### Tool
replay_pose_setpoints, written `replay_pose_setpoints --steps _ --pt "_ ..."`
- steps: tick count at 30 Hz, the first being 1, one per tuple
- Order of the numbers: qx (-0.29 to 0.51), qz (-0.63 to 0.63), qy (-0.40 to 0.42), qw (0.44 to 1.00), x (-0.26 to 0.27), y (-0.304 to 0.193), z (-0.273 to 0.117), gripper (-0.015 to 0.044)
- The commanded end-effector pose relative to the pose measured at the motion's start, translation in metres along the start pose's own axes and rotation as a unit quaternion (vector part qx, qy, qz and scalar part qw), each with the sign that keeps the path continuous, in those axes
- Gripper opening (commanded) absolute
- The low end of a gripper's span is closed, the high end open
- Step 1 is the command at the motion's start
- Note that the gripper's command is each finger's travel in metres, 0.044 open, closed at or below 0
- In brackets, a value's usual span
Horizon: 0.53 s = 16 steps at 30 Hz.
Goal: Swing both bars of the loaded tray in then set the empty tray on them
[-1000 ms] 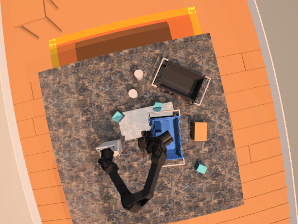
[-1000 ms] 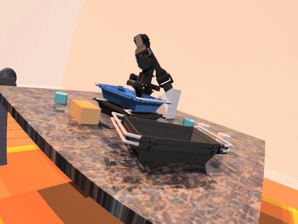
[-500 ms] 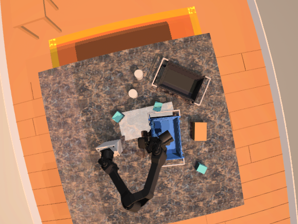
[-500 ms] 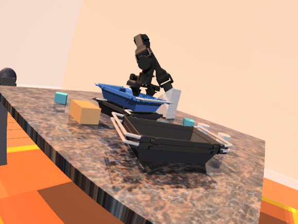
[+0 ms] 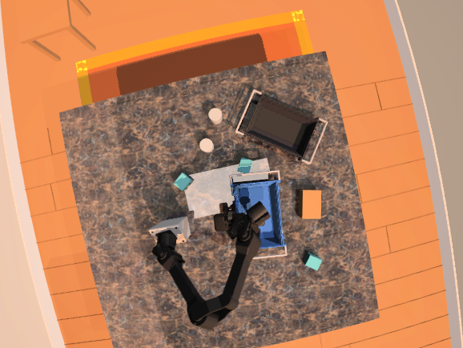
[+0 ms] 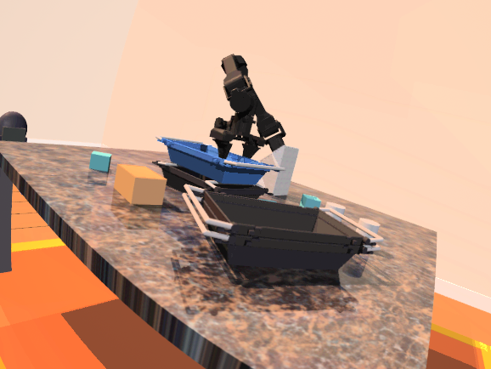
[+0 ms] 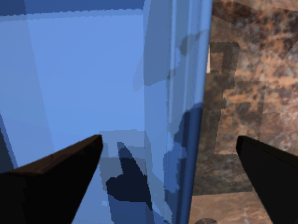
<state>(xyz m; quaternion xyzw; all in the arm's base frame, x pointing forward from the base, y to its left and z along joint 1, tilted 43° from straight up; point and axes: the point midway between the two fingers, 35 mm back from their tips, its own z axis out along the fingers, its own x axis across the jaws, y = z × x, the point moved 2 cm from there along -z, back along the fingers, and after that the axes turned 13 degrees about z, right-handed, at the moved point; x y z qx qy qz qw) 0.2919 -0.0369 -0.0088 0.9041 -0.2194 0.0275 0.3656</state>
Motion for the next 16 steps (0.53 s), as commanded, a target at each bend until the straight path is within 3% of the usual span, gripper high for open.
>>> replay_pose_setpoints --steps 1,10,16 --pt "0.008 0.004 0.006 1.000 0.004 -0.003 -0.026 0.0440" --pt "0.007 0.001 0.004 1.000 0.000 0.000 -0.094 0.0440" --pt "0.006 0.000 0.004 1.000 -0.008 0.002 -0.097 0.0440"
